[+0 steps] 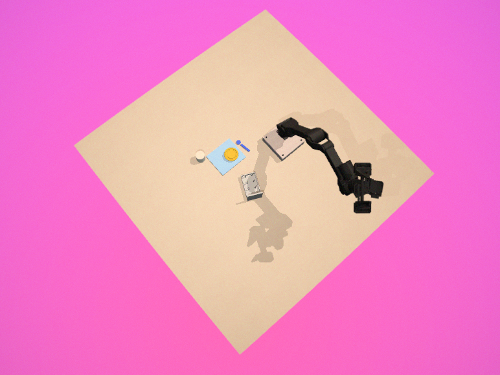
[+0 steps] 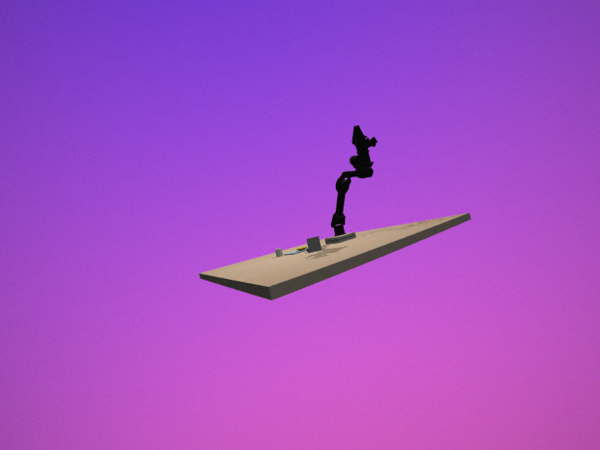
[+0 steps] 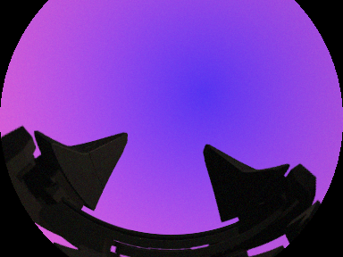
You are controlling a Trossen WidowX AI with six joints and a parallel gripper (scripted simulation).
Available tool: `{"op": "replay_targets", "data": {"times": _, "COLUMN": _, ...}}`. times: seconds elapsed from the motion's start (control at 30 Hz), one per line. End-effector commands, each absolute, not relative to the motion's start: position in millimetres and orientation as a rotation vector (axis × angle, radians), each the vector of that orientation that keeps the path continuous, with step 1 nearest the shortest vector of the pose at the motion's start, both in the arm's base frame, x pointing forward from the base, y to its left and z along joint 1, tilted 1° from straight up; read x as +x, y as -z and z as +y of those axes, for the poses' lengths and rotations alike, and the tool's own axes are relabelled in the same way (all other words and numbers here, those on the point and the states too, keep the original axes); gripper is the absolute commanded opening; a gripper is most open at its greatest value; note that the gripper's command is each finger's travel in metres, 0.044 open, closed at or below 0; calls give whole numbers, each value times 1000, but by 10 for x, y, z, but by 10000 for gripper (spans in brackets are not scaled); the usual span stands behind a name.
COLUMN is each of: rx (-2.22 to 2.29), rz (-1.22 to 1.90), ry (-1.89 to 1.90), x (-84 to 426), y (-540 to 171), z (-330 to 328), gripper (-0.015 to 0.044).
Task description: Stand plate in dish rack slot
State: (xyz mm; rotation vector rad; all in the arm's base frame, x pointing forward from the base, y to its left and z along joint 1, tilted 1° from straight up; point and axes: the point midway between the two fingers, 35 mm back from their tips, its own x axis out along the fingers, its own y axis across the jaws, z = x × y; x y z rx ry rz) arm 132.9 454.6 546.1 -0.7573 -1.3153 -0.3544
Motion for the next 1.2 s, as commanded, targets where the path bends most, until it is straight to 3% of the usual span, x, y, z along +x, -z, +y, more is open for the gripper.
{"op": "replay_targets", "data": {"times": 0.0, "rx": -759, "rz": -1315, "ry": 354, "x": 1334, "y": -5461, "z": 4547, "gripper": 400}}
{"op": "replay_targets", "data": {"times": 0.67, "rx": -997, "rz": -1208, "ry": 108, "x": 2552, "y": -5313, "z": 4582, "gripper": 400}}
{"op": "replay_targets", "data": {"times": 1.17, "rx": -1181, "rz": -979, "ry": -83, "x": 3553, "y": -4955, "z": 4257, "gripper": 400}}
